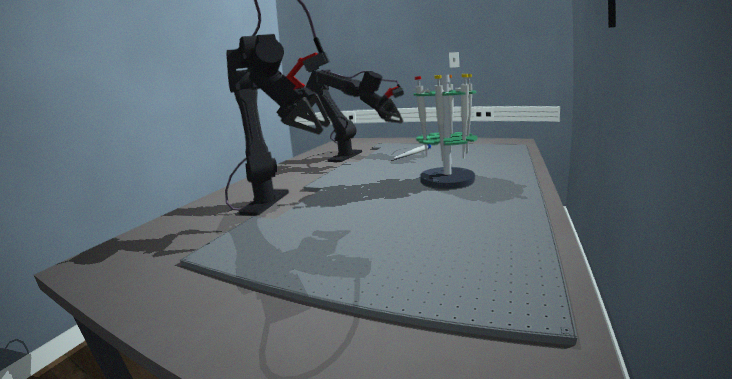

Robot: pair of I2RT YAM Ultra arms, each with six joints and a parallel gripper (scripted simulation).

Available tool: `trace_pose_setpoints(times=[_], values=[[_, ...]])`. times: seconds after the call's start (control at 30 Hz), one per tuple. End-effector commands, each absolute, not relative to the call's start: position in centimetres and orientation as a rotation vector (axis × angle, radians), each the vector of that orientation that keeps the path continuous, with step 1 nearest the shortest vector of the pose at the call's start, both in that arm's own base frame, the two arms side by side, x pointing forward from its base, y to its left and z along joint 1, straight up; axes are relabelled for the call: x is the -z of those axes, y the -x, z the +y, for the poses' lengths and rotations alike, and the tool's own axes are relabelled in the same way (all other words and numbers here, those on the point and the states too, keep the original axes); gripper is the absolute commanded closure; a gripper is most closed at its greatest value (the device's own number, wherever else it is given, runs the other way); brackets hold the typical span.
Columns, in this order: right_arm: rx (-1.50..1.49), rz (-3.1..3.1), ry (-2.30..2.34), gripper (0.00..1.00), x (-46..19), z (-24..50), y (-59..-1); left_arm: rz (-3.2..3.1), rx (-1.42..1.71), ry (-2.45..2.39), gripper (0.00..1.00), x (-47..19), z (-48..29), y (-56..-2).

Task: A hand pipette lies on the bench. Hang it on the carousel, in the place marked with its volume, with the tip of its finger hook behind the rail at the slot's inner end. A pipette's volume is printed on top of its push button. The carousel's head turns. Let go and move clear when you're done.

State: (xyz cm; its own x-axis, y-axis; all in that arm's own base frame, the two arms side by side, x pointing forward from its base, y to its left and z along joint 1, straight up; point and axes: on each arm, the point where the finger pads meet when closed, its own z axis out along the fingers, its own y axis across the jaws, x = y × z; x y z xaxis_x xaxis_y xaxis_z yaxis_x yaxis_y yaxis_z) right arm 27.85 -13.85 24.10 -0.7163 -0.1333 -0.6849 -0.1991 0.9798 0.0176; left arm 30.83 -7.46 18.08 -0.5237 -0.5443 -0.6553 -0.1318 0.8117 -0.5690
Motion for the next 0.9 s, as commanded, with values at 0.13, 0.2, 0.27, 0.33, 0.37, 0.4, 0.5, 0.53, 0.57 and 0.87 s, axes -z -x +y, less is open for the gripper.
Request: trace_pose_setpoints(times=[0.13,0.2,0.27,0.33,0.37,0.4,0.5,0.53,0.57,0.87], values=[[-0.091,2.339,0.246,0.00,-25.3,-14.2,-28.3,1.866,0.596,0.674,0.51,-21.0,-9.1,-33.1],[-0.091,2.339,0.246,0.00,-25.3,-14.2,-28.3,1.866,0.596,0.674,0.51,-21.0,-9.1,-33.1],[-0.091,2.339,0.246,0.00,-25.3,-14.2,-28.3,1.866,0.596,0.674,0.51,-21.0,-9.1,-33.1],[-0.091,2.339,0.246,0.00,-25.3,-14.2,-28.3,1.880,0.592,0.707,0.51,-18.8,-9.5,-32.7],[-0.091,2.339,0.246,0.00,-25.3,-14.2,-28.3,1.880,0.592,0.707,0.51,-18.8,-9.5,-32.7],[-0.091,2.339,0.246,0.00,-25.3,-14.2,-28.3,1.854,0.614,0.735,0.51,-18.6,-10.2,-32.8],[-0.091,2.339,0.246,0.00,-25.3,-14.2,-28.3,1.776,0.679,0.818,0.51,-18.1,-12.3,-33.0],[-0.091,2.339,0.246,0.00,-25.3,-14.2,-28.3,1.749,0.700,0.845,0.51,-18.0,-13.0,-33.1],[-0.091,2.339,0.246,0.00,-25.3,-14.2,-28.3,1.721,0.722,0.872,0.51,-17.8,-13.7,-33.2],[-0.091,2.339,0.246,0.00,-25.3,-14.2,-28.3,1.645,0.790,0.916,0.51,-19.1,-16.4,-34.1]])
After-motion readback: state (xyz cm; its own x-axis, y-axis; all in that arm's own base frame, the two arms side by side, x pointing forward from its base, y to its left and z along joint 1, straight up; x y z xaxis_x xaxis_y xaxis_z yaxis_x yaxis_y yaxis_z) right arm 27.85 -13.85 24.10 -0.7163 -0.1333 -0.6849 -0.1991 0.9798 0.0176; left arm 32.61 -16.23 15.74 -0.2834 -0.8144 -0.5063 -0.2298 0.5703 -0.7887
